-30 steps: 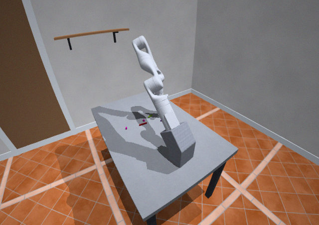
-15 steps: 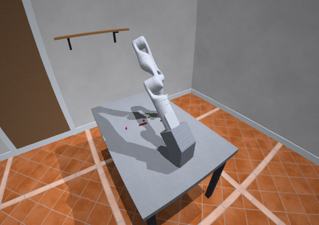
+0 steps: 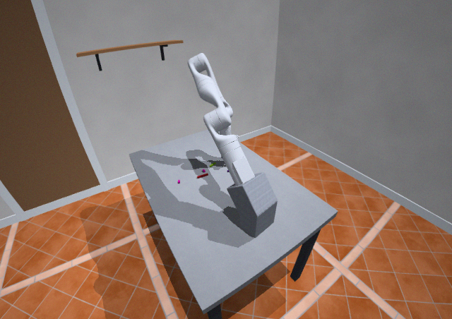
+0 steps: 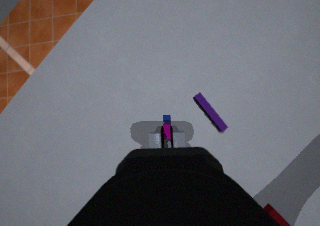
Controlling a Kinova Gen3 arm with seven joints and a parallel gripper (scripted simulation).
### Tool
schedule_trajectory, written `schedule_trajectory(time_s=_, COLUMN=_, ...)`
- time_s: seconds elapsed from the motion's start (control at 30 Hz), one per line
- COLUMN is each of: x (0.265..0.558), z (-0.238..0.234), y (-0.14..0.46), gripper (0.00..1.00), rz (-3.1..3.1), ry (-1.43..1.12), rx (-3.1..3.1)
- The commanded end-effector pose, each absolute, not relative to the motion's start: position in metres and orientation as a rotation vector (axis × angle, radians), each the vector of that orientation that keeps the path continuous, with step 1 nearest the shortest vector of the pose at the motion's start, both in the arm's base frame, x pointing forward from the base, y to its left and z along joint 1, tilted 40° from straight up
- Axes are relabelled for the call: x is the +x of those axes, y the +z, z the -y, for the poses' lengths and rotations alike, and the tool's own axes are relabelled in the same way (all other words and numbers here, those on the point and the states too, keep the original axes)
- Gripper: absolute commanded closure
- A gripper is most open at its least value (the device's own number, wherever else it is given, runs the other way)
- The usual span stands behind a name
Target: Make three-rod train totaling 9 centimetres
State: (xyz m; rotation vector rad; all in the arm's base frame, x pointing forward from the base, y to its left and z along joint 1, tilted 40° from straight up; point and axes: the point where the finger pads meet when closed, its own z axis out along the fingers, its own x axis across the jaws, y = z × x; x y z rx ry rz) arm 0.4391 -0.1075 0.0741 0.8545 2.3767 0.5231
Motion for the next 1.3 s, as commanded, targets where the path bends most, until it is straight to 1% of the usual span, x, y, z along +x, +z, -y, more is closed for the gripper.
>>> schedule_trajectory(time_s=0.0, x=0.439, z=0.1074, y=0.0738, gripper=0.76, rz=-2.377, ry=0.523, rx=0.855)
schedule_trajectory(time_s=1.1, x=0.439, z=0.1074, y=0.0738, gripper=0.76, rz=-2.377, ry=0.523, rx=0.855)
schedule_trajectory(time_s=1.13, x=0.439, z=0.1074, y=0.0738, gripper=0.7, rz=-2.377, ry=0.523, rx=0.855)
schedule_trajectory(time_s=1.2, x=0.439, z=0.1074, y=0.0738, gripper=0.7, rz=-2.377, ry=0.523, rx=0.855)
schedule_trajectory(time_s=1.23, x=0.439, z=0.1074, y=0.0738, gripper=0.64, rz=-2.377, ry=0.523, rx=0.855)
schedule_trajectory(time_s=1.27, x=0.439, z=0.1074, y=0.0738, gripper=0.64, rz=-2.377, ry=0.523, rx=0.855)
